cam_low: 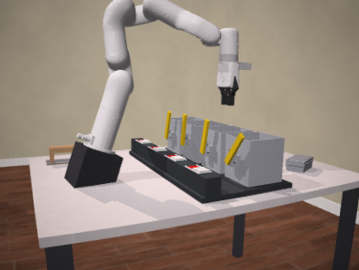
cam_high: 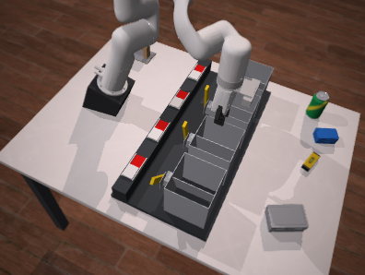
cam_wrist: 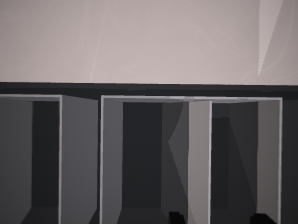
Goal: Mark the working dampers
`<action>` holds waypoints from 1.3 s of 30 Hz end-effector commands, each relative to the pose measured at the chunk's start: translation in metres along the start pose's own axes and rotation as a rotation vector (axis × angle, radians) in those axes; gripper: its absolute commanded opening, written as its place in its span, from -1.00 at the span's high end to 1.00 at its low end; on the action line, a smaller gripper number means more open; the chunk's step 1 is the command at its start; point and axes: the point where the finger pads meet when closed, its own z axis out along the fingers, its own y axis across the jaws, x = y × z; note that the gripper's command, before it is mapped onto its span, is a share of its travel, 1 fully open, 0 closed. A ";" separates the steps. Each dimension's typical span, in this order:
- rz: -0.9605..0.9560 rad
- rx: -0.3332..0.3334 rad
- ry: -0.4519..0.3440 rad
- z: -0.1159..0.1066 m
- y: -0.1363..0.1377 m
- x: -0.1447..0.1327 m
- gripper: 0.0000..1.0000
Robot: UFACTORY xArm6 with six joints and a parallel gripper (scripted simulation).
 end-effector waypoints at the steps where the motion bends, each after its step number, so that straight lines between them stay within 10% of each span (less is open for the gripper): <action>1: -0.001 -0.002 0.004 -0.002 0.000 0.001 0.22; 35: -0.001 0.000 0.004 -0.002 0.000 0.001 0.22; 39: 0.000 0.073 0.002 0.006 0.013 -0.032 0.22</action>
